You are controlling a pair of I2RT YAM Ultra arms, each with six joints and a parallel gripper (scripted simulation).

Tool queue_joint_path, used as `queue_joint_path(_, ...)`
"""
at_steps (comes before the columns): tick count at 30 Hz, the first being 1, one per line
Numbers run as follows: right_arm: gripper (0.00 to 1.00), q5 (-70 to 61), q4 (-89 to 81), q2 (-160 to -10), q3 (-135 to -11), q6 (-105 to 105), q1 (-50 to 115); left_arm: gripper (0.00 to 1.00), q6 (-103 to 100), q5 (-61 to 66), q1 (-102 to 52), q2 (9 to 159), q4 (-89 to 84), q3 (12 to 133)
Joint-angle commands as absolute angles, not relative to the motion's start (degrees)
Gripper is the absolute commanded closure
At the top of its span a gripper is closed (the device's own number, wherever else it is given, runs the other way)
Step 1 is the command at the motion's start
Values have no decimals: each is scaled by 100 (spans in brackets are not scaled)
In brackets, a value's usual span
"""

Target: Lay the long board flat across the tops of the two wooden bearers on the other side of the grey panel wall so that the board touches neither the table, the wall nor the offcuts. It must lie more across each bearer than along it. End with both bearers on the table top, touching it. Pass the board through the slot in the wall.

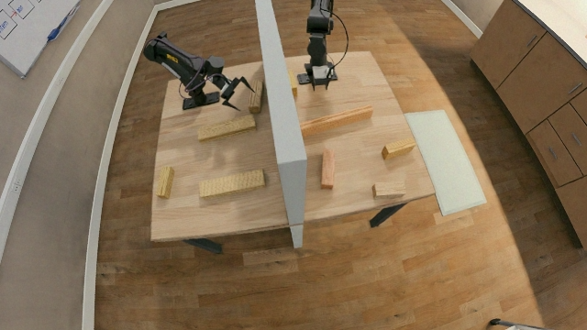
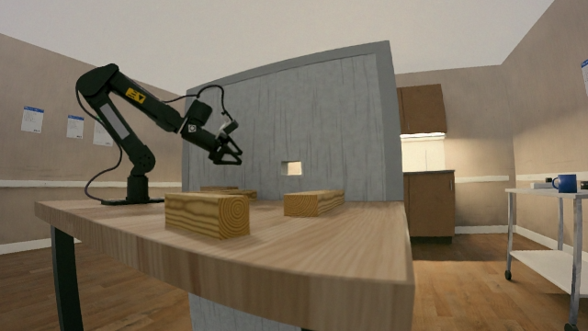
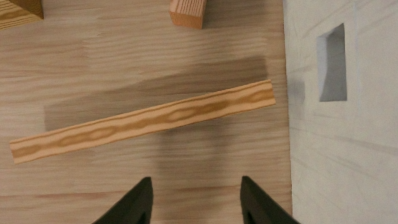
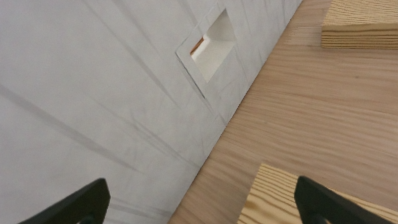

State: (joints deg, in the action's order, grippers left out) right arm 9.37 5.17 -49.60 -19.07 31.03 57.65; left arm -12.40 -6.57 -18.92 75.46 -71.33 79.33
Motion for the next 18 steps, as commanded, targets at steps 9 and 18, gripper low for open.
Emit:
queue_joint_path(9,0,785,394,-5063,-2763,2343,4807,54,882,-503,-1540,7978,-7046,7707)
queue_joint_path(18,0,420,200,-5449,-3861,1438,3204,54,3543,-296,-999,8556,-6934,7816)
